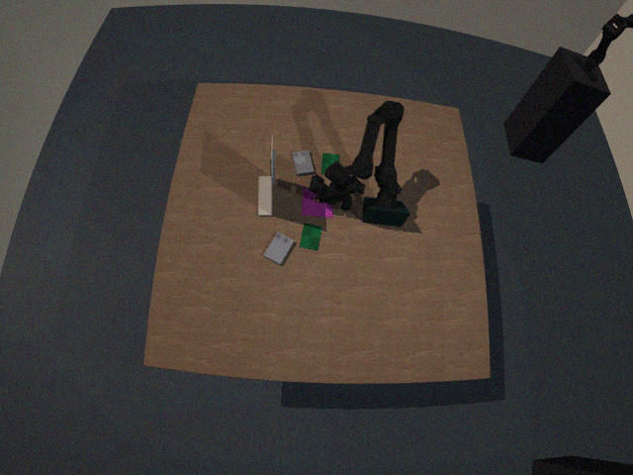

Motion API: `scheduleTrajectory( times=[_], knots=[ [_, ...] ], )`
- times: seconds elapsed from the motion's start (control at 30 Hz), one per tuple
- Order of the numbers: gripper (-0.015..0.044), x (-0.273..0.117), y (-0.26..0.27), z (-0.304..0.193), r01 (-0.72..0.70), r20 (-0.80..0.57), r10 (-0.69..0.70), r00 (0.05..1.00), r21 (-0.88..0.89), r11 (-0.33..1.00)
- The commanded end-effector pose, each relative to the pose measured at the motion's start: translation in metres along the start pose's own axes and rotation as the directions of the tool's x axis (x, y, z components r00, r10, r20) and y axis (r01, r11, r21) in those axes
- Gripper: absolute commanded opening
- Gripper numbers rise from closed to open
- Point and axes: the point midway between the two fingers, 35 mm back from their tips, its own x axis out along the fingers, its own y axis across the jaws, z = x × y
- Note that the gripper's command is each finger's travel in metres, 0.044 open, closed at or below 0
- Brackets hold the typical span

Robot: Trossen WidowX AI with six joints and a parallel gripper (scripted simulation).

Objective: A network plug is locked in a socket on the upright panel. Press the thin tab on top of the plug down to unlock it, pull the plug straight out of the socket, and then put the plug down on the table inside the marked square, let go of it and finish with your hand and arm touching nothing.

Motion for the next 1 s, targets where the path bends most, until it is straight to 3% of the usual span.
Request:
scheduleTrajectory(
  times=[0.0,0.63,0.83,0.97],
  knots=[
    [0.0000,0.0019,-0.0028,-0.0003,0.001,-0.003,-0.001,1.000,-0.010,1.000],
    [0.0000,0.0053,-0.0036,0.0027,-0.001,0.002,0.001,1.000,-0.002,1.000],
    [0.0156,0.0053,-0.0036,0.0027,-0.001,0.002,0.001,1.000,-0.002,1.000],
    [0.0156,0.0053,-0.0036,0.0027,-0.001,0.002,0.001,1.000,-0.002,1.000]
  ],
)
